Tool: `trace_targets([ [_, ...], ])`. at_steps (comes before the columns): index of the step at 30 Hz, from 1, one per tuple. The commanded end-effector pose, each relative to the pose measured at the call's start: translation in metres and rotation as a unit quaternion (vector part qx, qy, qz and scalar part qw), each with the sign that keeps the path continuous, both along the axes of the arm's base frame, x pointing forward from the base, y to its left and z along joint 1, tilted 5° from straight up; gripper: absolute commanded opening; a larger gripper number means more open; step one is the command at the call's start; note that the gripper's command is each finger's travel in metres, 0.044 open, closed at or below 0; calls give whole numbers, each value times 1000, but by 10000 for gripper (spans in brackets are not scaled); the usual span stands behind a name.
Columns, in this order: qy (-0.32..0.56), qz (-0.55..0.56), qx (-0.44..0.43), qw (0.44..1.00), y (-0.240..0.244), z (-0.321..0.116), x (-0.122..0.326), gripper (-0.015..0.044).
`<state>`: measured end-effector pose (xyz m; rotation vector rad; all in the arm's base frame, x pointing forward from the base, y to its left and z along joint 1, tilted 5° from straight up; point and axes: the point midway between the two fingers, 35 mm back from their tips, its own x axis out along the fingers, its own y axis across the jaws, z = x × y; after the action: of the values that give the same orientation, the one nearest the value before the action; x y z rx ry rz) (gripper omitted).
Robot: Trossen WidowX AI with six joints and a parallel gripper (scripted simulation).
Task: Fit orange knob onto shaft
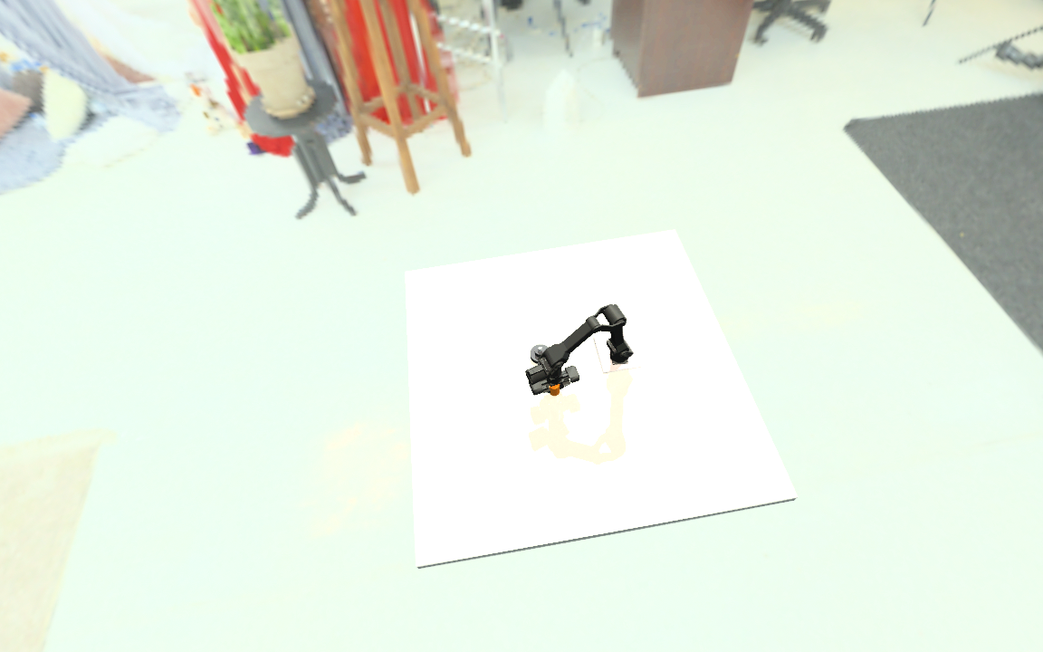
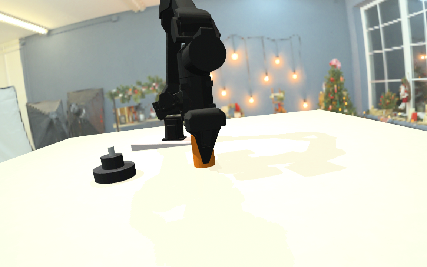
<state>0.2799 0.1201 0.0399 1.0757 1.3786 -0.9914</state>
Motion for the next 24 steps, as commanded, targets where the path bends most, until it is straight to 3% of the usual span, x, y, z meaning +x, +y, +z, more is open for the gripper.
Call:
trace_targets([
  [1, 1, 0, 0, 1000, 0, 0, 0, 131],
  [5, 1, 0, 0, 1000, 0, 0, 0, 236],
  [21, 1, 0, 0, 1000, 0, 0, 0, 240],
  [24, 0, 0, 0, 1000, -1, 23, 3, 319],
])
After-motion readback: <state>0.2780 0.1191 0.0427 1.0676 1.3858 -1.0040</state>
